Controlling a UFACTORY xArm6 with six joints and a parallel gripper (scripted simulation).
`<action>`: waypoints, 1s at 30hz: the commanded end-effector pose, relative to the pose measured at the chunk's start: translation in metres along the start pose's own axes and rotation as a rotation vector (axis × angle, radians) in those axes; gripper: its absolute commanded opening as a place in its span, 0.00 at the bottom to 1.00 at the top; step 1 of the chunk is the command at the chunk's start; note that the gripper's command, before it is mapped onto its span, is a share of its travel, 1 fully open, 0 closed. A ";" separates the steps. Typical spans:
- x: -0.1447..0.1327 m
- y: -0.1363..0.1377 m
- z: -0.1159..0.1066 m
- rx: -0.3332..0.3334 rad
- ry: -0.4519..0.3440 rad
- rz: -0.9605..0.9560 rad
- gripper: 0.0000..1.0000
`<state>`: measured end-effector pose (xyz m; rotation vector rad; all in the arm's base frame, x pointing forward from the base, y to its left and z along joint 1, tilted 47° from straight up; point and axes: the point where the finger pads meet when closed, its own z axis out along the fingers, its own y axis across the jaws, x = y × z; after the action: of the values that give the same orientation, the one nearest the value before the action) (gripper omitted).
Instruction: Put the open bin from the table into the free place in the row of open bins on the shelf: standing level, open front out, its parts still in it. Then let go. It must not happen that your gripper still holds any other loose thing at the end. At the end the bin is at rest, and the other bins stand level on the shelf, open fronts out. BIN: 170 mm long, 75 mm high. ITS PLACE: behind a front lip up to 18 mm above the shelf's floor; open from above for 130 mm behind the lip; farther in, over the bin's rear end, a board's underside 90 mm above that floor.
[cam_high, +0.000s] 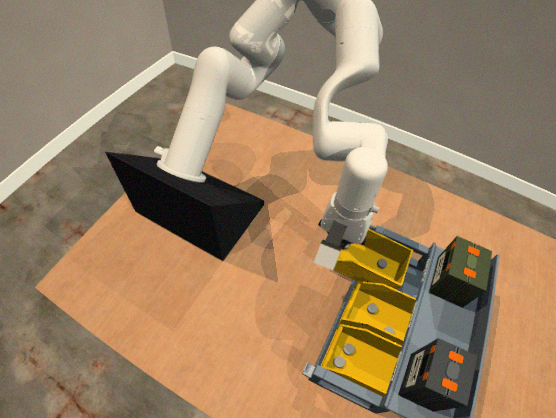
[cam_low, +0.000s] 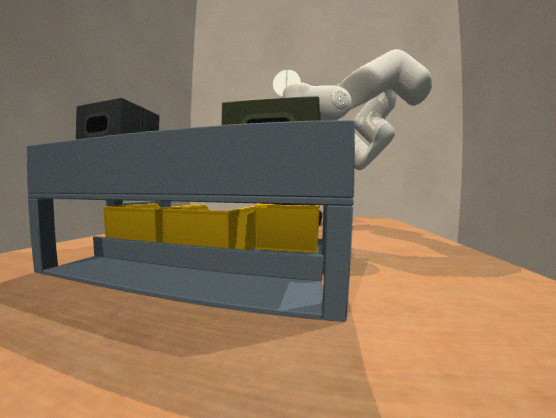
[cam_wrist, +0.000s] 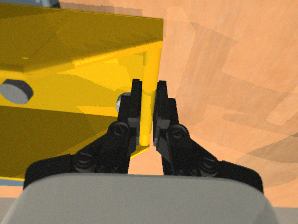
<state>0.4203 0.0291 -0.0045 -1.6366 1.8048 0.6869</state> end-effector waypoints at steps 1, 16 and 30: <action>0.000 -0.008 -0.001 0.003 0.001 -0.001 0.00; 0.000 -0.014 -0.001 0.003 0.001 -0.001 0.00; 0.000 -0.020 -0.001 0.003 0.001 -0.001 0.00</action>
<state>0.4390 0.0272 -0.0042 -1.6368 1.8045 0.6866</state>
